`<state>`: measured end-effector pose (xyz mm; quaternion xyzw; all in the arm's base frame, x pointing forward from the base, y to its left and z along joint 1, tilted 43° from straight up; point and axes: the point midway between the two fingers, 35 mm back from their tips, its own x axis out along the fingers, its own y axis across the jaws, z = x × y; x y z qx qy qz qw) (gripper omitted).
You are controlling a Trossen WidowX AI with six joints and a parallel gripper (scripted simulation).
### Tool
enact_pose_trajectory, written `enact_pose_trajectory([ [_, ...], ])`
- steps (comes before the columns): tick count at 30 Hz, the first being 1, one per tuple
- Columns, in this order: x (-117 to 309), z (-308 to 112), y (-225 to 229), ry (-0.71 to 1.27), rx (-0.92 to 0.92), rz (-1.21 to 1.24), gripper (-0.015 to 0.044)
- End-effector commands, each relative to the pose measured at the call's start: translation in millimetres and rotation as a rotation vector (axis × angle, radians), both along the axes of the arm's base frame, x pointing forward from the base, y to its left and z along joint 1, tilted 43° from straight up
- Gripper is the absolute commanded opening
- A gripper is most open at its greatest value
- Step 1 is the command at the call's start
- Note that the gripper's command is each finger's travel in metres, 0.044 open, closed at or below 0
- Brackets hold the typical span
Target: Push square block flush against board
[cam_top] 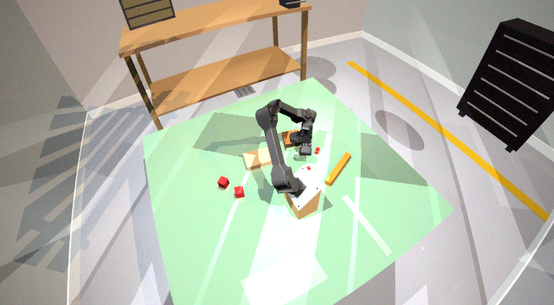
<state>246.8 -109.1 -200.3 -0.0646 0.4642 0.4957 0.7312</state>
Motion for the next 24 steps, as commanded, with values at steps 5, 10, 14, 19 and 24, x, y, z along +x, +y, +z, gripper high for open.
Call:
enact_pose_trajectory([
  [5, -4.2, 38.8, -38.2, -0.005, -0.005, -0.005, 0.0],
  [10, 0.6, 37.2, -41.2, 0.003, -0.005, -0.04, 0.0],
  [14, 22.9, 37.5, -47.8, 0.091, 0.004, -0.138, 0.0],
  [19, 51.0, 39.4, -53.4, 0.204, 0.015, -0.263, 0.0],
  [24, 73.7, 42.7, -55.9, 0.308, 0.021, -0.374, 0.0],
])
